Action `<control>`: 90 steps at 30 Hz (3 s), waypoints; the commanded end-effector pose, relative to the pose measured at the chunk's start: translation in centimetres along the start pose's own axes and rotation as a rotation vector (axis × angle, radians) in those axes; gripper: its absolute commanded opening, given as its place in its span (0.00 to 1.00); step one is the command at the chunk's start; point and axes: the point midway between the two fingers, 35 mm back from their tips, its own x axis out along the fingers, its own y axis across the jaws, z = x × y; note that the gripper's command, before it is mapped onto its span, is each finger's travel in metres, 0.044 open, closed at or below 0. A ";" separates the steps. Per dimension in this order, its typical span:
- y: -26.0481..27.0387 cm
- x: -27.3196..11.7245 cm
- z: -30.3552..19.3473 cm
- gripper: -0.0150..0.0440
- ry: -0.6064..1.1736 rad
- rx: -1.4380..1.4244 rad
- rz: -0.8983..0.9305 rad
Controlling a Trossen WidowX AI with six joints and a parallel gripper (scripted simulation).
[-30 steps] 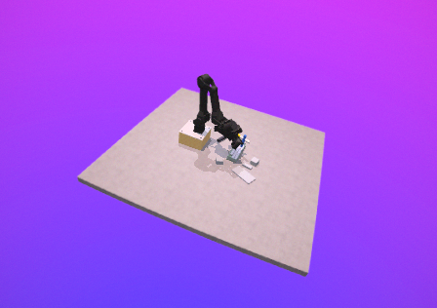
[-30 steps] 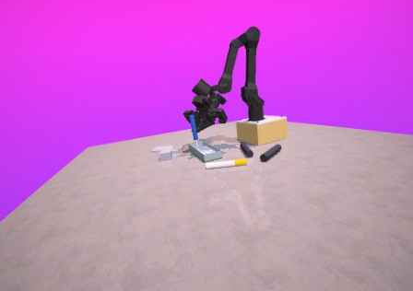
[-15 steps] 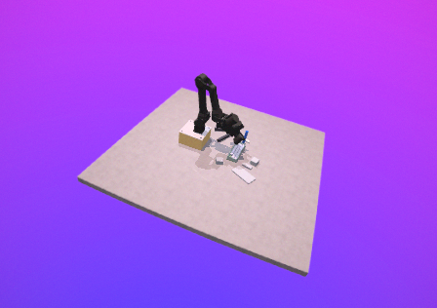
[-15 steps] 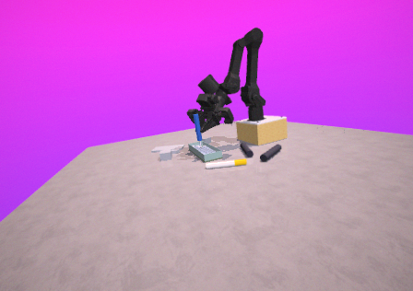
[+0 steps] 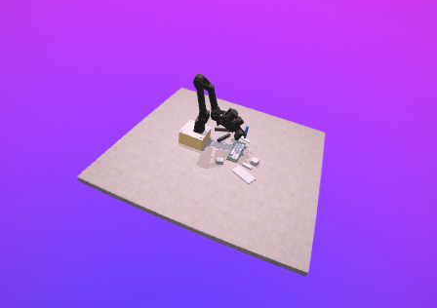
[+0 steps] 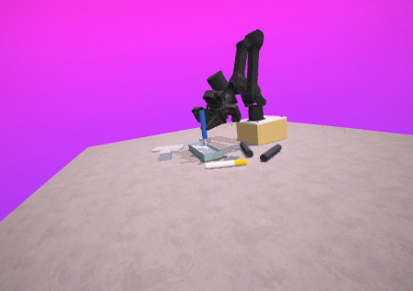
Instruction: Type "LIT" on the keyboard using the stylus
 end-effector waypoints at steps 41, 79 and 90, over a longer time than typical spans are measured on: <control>0.0 1.2 -2.0 0.39 -0.010 0.006 -0.005; 0.1 1.7 -2.7 0.39 -0.010 0.006 -0.005; 0.1 1.9 -3.2 0.39 -0.010 0.006 -0.005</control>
